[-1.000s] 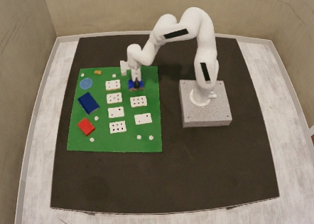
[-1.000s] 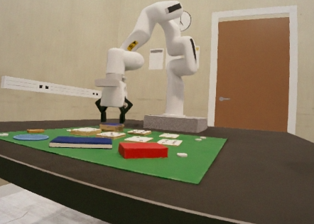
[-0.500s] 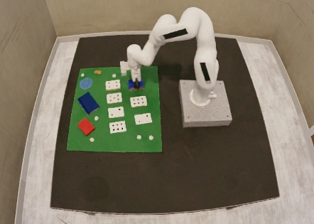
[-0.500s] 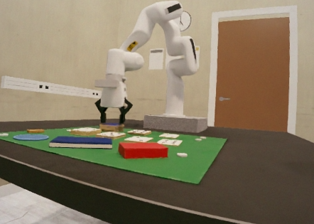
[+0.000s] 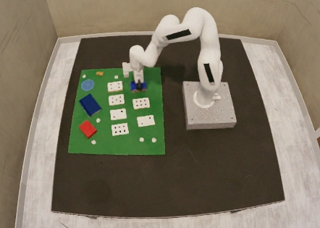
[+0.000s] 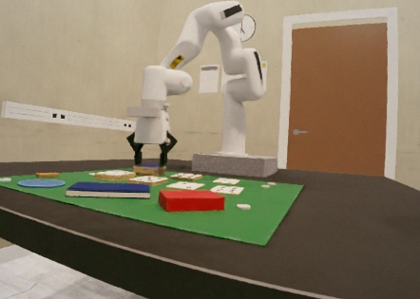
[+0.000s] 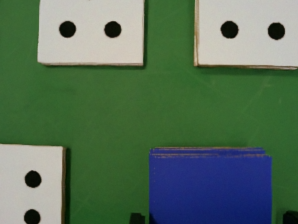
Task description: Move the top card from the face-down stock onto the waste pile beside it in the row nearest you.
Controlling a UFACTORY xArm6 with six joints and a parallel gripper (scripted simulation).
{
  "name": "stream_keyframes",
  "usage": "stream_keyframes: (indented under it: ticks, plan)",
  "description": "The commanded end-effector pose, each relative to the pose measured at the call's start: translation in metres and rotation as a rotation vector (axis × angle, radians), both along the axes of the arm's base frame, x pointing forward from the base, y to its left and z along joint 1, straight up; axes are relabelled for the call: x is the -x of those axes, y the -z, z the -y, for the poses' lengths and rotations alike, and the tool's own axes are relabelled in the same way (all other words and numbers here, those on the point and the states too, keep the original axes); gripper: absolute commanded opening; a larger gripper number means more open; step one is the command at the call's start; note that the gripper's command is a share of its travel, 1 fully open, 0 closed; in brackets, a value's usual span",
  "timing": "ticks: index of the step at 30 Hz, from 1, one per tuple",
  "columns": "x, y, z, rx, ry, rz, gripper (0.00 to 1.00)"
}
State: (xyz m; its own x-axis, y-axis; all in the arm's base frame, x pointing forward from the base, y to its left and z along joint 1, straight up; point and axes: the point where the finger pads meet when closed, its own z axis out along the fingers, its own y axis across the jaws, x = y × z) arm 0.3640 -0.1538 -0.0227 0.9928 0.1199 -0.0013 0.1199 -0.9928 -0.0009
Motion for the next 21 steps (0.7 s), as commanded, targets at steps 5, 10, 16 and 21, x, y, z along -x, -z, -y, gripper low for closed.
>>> stream_keyframes:
  ticks: [5, 10, 16, 21]
  plan:
    - [-0.0014, 0.0006, 0.0006, 0.001, 0.0, 0.003, 0.87]
    - [-0.0014, 0.0006, 0.0006, 0.001, 0.0, 0.003, 0.87]
    - [-0.0014, 0.0006, 0.0006, 0.001, 0.0, 0.003, 0.75]
    - [-0.0014, 0.0006, 0.0006, 0.001, 0.0, 0.003, 0.75]
